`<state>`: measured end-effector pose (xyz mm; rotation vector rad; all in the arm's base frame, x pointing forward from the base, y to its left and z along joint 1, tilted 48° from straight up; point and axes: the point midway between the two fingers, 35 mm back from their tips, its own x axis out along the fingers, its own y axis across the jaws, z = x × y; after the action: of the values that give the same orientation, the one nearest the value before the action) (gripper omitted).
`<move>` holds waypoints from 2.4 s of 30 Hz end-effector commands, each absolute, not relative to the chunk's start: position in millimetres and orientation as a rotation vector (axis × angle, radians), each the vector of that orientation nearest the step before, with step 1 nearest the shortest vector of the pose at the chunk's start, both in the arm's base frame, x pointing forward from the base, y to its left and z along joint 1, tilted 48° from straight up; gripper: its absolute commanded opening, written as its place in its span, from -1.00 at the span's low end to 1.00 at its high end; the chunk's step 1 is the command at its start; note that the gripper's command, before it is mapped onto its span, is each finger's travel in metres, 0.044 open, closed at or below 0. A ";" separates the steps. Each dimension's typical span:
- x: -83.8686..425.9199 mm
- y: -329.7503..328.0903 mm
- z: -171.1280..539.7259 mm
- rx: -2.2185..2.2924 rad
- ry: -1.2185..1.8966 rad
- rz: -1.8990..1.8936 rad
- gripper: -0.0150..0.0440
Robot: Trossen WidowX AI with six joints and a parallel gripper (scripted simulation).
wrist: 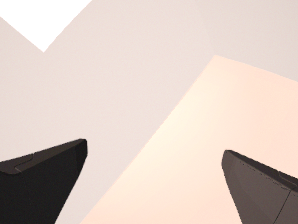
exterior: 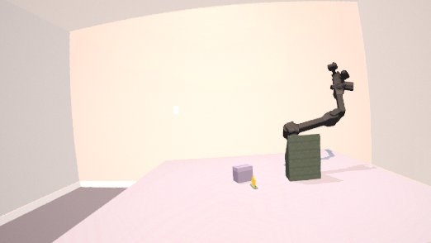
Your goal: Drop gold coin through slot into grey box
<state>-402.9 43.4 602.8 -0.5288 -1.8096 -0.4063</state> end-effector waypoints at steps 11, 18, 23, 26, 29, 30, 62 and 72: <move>-288.2 17.7 662.7 -0.493 -1.554 -0.348 0.05; -173.3 1.5 693.2 -0.462 -1.310 -0.275 0.05; -86.3 -3.6 700.4 -0.454 -1.127 -0.227 0.05; -34.9 -4.0 698.5 -0.456 -1.017 -0.202 0.05; 15.3 -2.1 691.9 -0.463 -0.907 -0.175 0.05; 31.9 -1.1 688.6 -0.466 -0.871 -0.166 0.05; 400.3 108.2 333.7 -0.879 0.396 0.233 0.05; 398.1 129.7 163.9 -1.150 0.833 0.417 0.05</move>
<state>407.4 126.1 220.4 -1.0465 0.6826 0.3524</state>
